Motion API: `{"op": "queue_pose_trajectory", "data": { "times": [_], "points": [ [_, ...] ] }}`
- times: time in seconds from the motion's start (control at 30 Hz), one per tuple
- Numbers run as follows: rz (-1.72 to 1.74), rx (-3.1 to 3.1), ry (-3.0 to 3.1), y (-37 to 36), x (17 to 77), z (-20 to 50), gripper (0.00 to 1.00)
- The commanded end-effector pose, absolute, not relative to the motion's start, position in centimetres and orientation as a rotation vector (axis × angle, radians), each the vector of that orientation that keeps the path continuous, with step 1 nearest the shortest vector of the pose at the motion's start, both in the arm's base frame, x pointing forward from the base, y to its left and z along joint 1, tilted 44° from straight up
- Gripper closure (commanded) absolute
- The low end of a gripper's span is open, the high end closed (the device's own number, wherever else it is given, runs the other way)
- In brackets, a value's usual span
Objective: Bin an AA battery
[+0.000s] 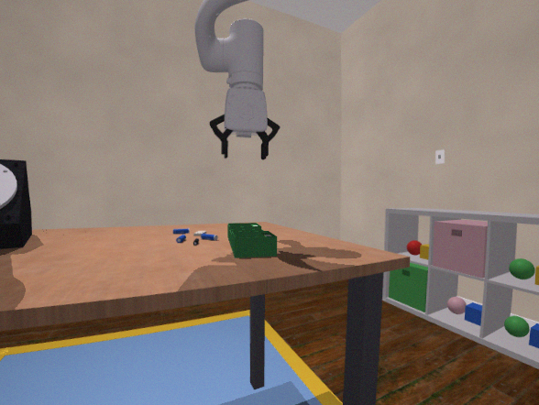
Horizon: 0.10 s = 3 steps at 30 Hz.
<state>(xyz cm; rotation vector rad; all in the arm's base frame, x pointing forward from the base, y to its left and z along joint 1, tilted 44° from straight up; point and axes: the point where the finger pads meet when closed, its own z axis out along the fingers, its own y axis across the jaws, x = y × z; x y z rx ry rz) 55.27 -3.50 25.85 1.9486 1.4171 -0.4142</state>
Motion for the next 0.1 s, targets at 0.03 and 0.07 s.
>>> {"op": "queue_pose_trajectory", "data": {
  "times": [0.03,0.07],
  "points": [
    [-0.412,1.948,1.417,-3.45,55.32,25.91,0.0],
    [-0.412,1.948,1.417,-3.45,55.32,25.91,0.0]
  ]
}}
